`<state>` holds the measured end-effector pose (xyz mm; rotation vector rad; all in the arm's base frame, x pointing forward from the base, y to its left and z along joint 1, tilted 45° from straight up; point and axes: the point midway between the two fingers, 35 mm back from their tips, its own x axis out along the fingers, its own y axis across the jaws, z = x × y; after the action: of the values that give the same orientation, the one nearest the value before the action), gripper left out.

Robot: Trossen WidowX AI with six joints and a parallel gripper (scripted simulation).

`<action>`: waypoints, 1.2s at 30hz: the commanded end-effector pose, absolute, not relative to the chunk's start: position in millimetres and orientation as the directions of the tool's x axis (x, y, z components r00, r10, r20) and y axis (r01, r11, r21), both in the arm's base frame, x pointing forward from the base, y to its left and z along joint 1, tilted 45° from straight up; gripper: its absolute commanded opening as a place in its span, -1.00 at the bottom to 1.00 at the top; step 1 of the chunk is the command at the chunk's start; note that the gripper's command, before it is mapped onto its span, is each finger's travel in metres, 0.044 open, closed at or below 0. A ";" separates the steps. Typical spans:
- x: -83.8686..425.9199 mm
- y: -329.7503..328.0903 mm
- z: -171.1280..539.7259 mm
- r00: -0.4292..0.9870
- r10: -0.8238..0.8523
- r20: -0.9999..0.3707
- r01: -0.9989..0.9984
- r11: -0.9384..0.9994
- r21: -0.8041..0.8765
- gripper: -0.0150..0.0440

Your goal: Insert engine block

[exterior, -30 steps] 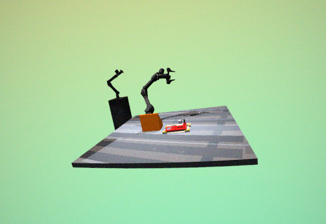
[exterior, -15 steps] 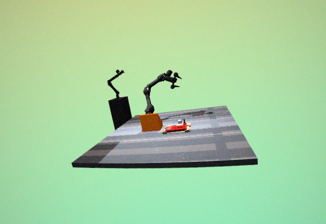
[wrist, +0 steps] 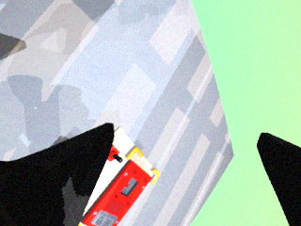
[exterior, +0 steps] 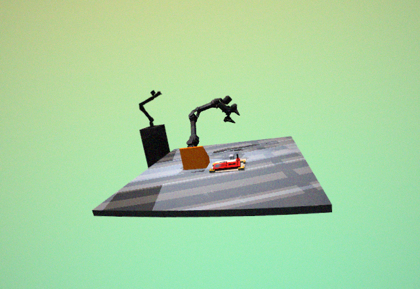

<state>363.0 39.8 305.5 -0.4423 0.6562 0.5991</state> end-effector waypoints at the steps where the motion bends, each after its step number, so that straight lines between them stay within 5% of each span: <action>1: 365.0 48.1 268.7 0.540 0.423 -0.727 -0.649 0.759 -0.040 1.00; 22: 332.2 82.3 137.3 0.124 0.620 -0.775 -0.400 0.746 0.533 1.00; 36: 301.3 96.7 86.6 -0.063 0.702 -0.709 -0.129 0.699 0.704 1.00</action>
<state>307.6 93.5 92.4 0.4490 1.4493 0.7341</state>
